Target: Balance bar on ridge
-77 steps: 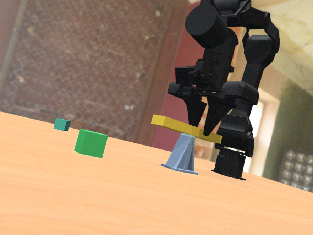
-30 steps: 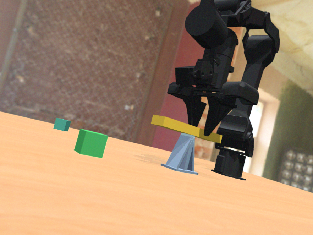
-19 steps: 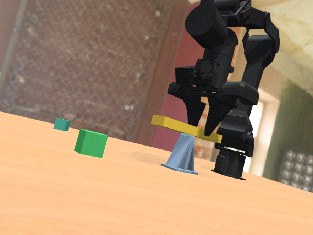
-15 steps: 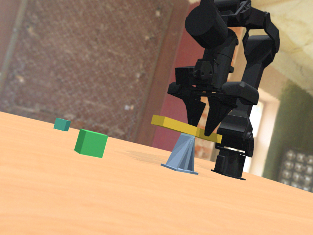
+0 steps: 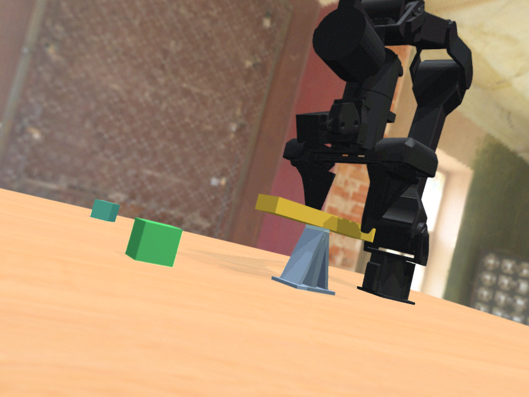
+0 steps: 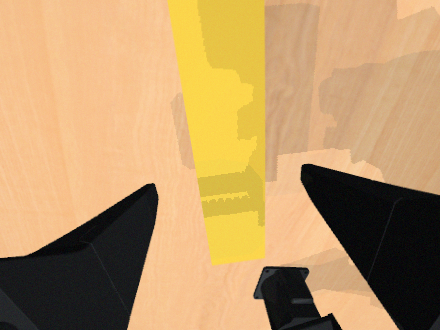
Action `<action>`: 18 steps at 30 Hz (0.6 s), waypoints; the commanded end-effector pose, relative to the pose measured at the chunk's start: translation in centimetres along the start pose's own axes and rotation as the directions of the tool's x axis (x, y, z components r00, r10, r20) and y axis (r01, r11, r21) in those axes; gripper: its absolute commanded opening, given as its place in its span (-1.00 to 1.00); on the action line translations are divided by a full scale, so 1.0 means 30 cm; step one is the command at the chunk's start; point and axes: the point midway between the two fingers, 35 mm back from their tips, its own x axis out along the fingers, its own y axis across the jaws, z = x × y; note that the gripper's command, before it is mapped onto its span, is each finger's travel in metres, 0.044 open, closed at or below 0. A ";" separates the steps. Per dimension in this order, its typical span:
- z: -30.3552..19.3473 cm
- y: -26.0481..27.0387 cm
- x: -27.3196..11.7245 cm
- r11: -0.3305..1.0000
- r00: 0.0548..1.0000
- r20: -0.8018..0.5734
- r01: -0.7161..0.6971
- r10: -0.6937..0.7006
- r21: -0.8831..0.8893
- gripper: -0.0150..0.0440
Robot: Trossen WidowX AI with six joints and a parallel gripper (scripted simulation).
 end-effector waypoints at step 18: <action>-0.002 0.000 -0.333 1.000 1.000 0.014 -0.004 0.004 0.000 1.00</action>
